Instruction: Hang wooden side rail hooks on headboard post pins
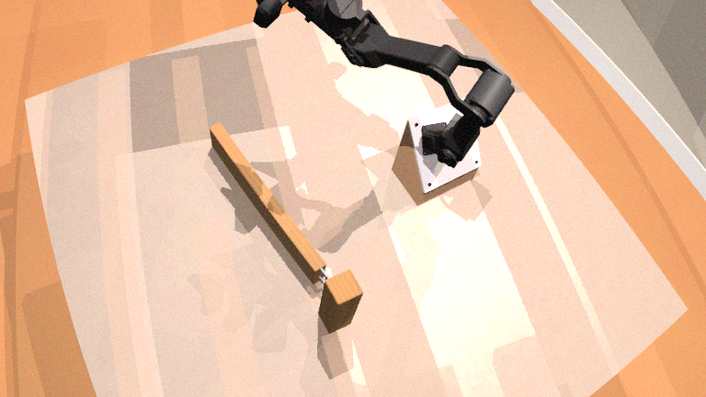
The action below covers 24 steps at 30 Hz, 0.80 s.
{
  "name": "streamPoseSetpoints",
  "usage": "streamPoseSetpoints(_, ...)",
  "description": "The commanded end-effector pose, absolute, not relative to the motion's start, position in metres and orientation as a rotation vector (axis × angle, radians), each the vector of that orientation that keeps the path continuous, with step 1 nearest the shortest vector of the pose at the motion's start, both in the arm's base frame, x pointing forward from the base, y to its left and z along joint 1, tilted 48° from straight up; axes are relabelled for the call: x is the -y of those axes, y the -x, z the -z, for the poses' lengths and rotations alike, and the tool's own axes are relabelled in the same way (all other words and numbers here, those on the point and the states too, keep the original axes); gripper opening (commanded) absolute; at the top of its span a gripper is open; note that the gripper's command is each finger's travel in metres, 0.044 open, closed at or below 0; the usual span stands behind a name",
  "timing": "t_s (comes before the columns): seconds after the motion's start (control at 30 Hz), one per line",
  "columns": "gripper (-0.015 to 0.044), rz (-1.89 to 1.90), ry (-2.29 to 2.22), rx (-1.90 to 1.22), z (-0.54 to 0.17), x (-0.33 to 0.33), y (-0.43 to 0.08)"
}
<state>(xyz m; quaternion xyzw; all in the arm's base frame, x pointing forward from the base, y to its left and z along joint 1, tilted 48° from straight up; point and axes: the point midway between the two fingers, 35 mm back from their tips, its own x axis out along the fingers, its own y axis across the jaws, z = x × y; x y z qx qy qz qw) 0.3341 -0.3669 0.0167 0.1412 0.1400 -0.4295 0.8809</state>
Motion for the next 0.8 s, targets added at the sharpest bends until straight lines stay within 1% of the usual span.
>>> streamPoseSetpoints(0.0,0.0426,0.885,-0.283,-0.299,-0.017,0.365,-0.335)
streamPoseSetpoints(0.03,0.044,0.855,-0.249,-0.321,-0.019,0.359,-0.339)
streamPoseSetpoints(0.2,0.044,0.55,0.091,-0.481,-0.037,0.298,-0.372)
streamPoseSetpoints(0.33,0.044,0.288,0.381,-0.54,-0.05,0.244,-0.388)
streamPoseSetpoints(0.53,0.044,-0.015,0.728,-0.528,-0.065,0.181,-0.395)
streamPoseSetpoints(0.77,0.044,-0.298,1.052,-0.429,-0.078,0.118,-0.392)
